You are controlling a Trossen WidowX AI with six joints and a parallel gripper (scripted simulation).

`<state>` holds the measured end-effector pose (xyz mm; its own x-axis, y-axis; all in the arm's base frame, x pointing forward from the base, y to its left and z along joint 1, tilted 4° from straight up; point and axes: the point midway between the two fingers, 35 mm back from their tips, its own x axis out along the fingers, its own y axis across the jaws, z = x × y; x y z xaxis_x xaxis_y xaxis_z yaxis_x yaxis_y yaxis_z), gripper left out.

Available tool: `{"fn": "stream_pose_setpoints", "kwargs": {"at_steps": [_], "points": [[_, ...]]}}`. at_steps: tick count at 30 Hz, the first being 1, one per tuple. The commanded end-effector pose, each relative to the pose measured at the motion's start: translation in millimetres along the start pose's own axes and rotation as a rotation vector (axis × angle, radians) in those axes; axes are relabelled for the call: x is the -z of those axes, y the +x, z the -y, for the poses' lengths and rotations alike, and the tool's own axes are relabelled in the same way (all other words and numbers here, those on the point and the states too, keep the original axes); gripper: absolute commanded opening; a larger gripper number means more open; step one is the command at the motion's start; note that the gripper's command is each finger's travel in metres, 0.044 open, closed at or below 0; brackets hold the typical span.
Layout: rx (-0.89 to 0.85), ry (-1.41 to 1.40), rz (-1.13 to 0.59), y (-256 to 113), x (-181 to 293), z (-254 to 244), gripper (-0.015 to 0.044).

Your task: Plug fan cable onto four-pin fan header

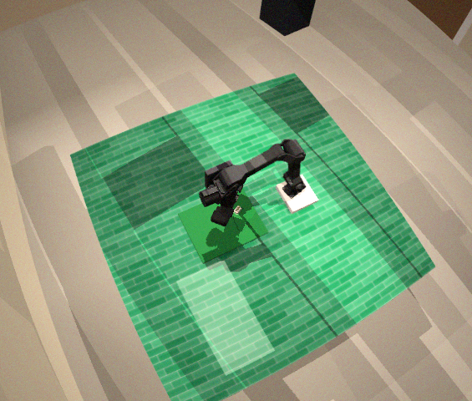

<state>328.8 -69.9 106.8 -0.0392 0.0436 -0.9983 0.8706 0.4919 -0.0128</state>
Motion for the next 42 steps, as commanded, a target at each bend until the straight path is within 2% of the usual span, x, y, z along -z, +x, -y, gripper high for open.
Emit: {"fn": "stream_pose_setpoints", "kwargs": {"at_steps": [1, 13, 42], "points": [[-0.002, 0.166, 0.005, -1.0, -6.6, -0.8, 0.0], [0.012, 0.219, 0.021, 1.6, -8.2, -0.5, 0.0], [0.23, 0.245, 0.378, 36.0, -6.9, 5.8, 0.0]]}}
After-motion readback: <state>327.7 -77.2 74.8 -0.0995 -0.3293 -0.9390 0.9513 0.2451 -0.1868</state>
